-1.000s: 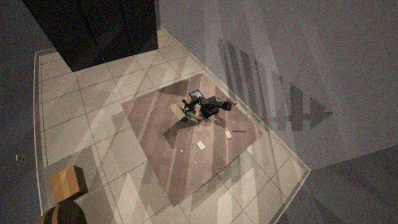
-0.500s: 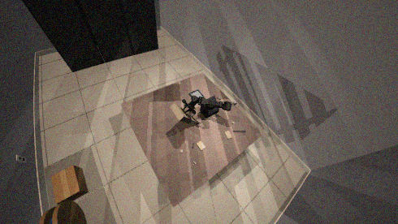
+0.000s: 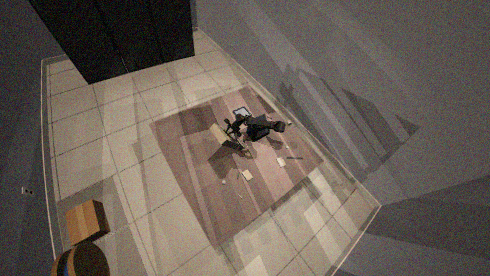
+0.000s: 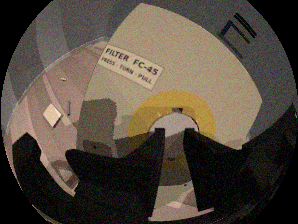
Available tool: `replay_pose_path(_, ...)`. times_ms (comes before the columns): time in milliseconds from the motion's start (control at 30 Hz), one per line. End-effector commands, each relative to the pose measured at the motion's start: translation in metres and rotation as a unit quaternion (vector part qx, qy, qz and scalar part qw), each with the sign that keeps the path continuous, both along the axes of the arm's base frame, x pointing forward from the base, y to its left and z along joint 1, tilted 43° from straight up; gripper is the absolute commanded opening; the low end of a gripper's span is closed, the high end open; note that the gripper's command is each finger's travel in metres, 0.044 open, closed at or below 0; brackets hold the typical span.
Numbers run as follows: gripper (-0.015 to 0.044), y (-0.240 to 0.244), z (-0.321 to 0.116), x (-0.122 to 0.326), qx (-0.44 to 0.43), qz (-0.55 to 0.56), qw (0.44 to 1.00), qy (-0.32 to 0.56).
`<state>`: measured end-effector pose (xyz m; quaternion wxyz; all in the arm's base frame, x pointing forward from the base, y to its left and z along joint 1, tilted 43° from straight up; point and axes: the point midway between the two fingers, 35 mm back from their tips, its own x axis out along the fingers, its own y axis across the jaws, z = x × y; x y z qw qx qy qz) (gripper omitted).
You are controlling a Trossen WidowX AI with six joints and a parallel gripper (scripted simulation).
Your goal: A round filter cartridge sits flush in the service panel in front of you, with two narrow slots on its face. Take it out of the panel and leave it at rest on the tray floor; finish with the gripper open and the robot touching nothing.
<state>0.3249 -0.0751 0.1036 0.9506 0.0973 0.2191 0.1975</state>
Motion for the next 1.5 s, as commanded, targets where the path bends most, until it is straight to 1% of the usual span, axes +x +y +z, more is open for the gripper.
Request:
replay_pose_path(0,0.0035,-0.0008,-0.0006,0.0004,-0.003,-0.003,1.0,0.001)
replay_pose_path(33,0.0008,-0.0008,-0.0006,0.0004,-0.003,-0.003,1.0,0.001)
replay_pose_path(67,0.0,-0.0008,-0.0006,0.0004,-0.003,-0.003,1.0,0.001)
replay_pose_path(200,0.0,0.001,-0.0025,0.0018,0.013,-0.009,1.0,0.012)
replay_pose_path(467,0.0,0.0039,-0.0056,0.0042,0.12,-0.058,0.989,0.07)
replay_pose_path(733,0.0,0.0044,-0.0061,0.0048,0.231,-0.11,0.958,0.127)
replay_pose_path(1100,0.0,0.0044,-0.0061,0.0048,0.377,-0.179,0.887,0.2)
replay_pose_path(1467,0.0,0.0043,-0.006,0.0045,0.509,-0.241,0.782,0.266)
